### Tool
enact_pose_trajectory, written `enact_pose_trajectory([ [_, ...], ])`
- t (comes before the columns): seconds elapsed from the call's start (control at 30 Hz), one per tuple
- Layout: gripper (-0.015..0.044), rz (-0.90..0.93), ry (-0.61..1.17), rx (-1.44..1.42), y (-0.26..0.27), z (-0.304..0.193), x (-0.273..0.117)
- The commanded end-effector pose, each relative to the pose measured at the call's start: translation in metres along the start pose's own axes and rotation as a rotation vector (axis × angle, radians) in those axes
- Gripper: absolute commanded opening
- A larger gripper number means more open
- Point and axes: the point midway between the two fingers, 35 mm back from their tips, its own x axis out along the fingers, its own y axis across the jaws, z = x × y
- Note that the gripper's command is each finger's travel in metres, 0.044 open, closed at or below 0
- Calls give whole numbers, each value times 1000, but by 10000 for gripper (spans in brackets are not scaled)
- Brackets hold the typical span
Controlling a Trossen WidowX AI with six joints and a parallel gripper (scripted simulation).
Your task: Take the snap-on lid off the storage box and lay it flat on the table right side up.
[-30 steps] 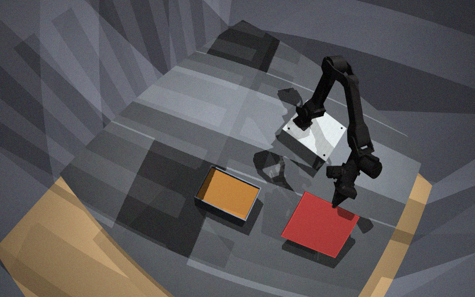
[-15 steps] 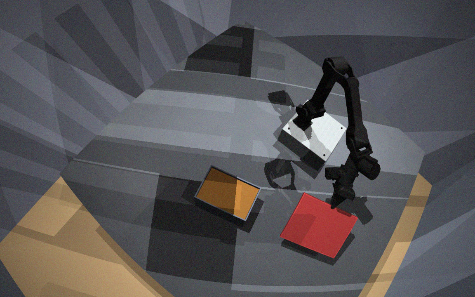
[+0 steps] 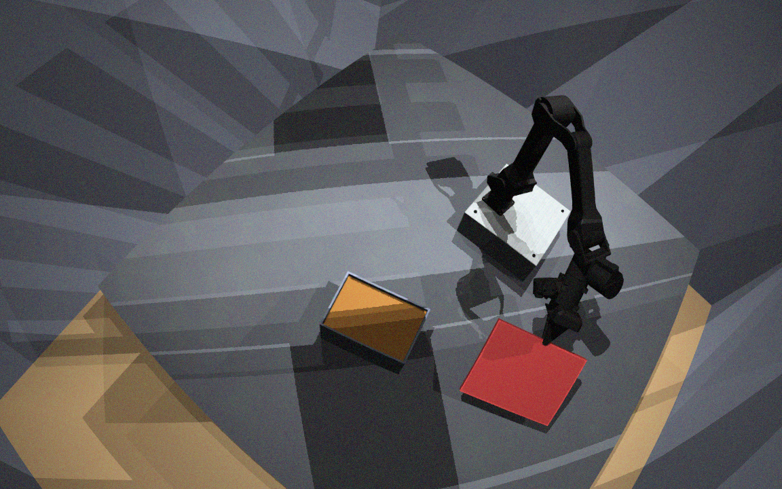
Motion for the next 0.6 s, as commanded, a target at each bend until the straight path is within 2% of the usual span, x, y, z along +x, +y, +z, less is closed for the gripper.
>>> enact_pose_trajectory([
  [0.0, 0, 12, -2, 9, 1, 0, 1],
  [0.57, 0, 11, -2, 9, -10, 0, 10],
])
